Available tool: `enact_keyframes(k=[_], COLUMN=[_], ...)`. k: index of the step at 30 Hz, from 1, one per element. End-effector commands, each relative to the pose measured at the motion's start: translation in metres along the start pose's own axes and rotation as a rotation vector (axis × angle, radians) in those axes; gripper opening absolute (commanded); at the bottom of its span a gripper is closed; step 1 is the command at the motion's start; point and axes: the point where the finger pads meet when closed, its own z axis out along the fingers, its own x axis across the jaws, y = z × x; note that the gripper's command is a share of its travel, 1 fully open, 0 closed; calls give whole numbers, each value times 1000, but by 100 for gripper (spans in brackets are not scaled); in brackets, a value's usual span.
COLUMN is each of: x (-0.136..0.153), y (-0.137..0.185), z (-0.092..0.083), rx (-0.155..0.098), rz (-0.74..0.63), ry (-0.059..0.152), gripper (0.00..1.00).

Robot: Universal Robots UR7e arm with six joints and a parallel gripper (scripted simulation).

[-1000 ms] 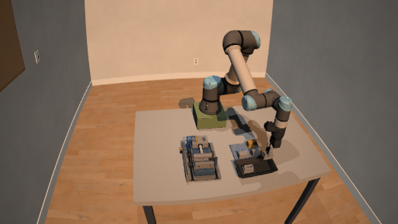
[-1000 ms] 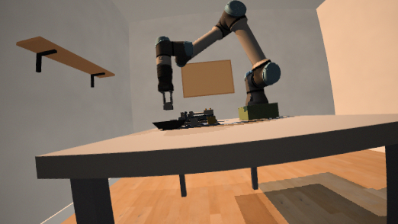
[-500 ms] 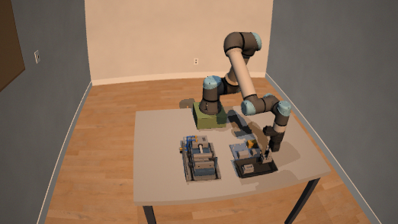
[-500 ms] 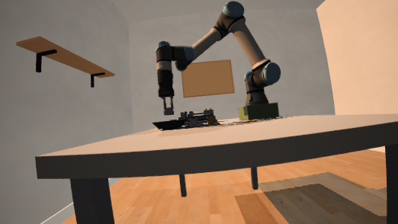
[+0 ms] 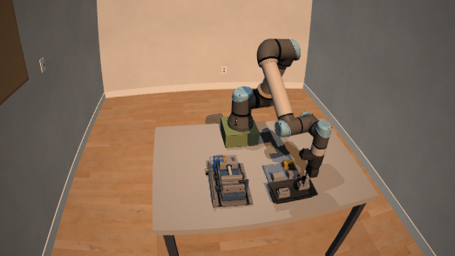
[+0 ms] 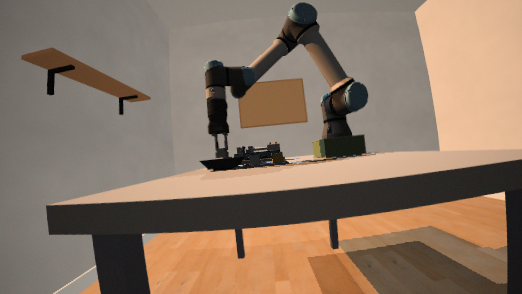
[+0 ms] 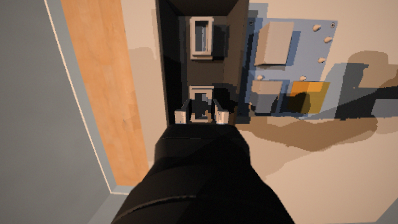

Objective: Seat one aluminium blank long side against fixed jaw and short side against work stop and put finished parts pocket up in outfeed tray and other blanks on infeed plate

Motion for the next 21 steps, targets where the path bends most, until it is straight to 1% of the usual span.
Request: enact_keyframes(k=[1, 11, 21], x=[0, 0, 0], y=[-1, -1, -1], z=[10, 19, 22], rx=[1, 1, 1], rz=[1, 1, 1], ry=[-1, -1, -2], gripper=[0, 0, 0])
